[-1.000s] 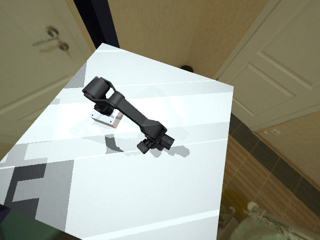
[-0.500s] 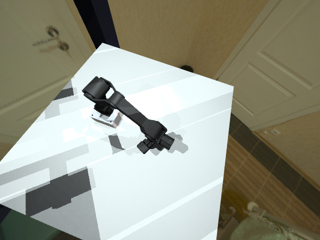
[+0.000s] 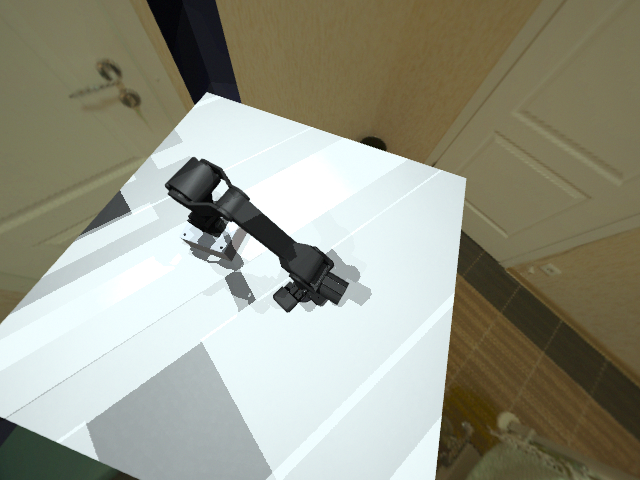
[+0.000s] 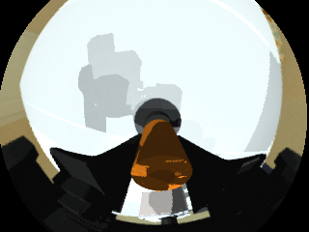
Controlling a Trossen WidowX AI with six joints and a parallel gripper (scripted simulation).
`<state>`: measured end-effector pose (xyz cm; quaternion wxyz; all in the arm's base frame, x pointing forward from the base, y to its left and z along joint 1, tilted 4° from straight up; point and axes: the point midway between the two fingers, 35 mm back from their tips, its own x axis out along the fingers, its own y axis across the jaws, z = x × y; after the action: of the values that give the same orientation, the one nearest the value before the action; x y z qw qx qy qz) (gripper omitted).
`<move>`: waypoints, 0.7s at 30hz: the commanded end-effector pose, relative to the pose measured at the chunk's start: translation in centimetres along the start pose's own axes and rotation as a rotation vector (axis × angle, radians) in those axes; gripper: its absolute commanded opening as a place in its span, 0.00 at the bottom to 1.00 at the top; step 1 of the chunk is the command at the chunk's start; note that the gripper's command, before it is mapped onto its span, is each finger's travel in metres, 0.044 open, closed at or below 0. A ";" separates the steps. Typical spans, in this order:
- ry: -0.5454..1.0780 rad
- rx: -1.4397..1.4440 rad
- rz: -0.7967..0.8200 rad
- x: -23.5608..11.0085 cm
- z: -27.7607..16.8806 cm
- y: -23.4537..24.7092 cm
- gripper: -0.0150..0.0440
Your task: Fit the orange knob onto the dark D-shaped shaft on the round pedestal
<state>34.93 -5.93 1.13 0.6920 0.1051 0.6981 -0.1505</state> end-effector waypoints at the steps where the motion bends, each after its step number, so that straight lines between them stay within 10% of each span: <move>1: -0.006 0.005 -0.001 -0.3 0.1 0.0 0.25; 21: -0.006 0.057 0.000 -0.1 -0.1 0.0 0.25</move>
<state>34.80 -5.87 1.20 0.6907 0.1231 0.6925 -0.1684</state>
